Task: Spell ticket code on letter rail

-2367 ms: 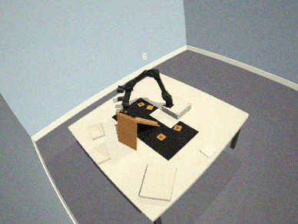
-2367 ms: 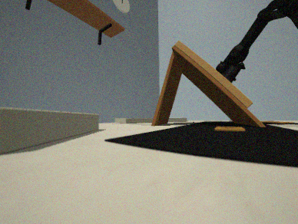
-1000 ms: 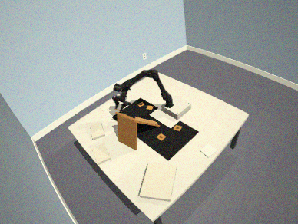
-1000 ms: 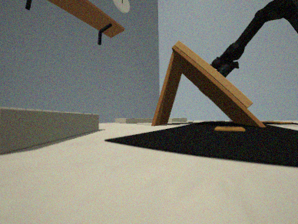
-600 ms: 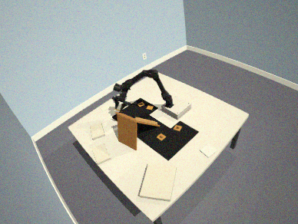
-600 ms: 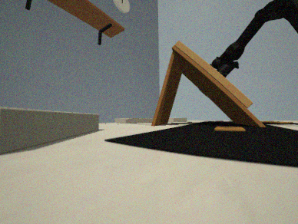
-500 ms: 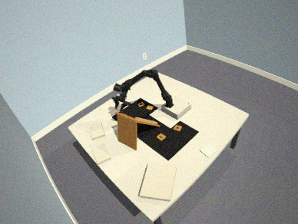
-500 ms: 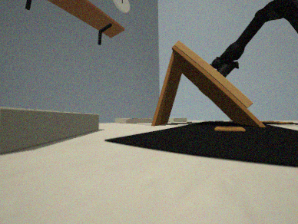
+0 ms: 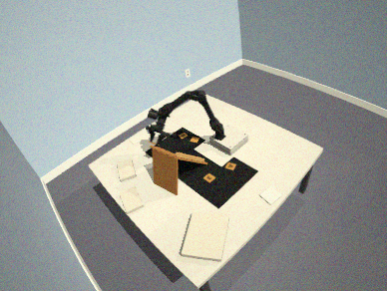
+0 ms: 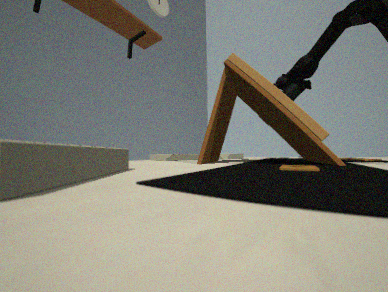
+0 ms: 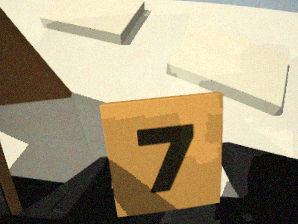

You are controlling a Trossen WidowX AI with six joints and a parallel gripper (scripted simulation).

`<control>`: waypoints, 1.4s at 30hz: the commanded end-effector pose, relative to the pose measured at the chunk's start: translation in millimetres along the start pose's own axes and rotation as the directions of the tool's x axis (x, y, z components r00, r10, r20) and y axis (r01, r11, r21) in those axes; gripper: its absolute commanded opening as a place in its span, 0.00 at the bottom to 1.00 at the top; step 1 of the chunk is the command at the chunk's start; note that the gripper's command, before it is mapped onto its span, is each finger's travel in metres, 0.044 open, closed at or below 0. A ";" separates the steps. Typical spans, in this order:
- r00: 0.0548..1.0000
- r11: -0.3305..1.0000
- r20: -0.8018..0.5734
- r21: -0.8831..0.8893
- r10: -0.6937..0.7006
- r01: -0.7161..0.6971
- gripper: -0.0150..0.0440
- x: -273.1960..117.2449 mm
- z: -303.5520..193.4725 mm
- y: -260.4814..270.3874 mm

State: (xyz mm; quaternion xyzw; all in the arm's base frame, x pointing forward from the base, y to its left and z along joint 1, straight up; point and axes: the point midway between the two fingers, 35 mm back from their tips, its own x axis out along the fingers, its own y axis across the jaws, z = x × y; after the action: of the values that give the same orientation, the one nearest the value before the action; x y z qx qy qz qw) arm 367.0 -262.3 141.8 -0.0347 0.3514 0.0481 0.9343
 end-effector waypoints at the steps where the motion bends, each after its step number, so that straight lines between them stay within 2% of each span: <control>1: 1.000 1.000 0.003 -0.001 0.000 0.000 0.25 -0.9 0.7 3.9; 42: 1.000 1.000 0.003 0.001 0.002 -0.002 0.25 -1.6 1.5 25.6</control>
State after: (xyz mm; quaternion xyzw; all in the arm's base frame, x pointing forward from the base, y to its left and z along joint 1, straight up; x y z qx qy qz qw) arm 364.6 -239.7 142.2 -0.0335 0.3503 0.0506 0.9347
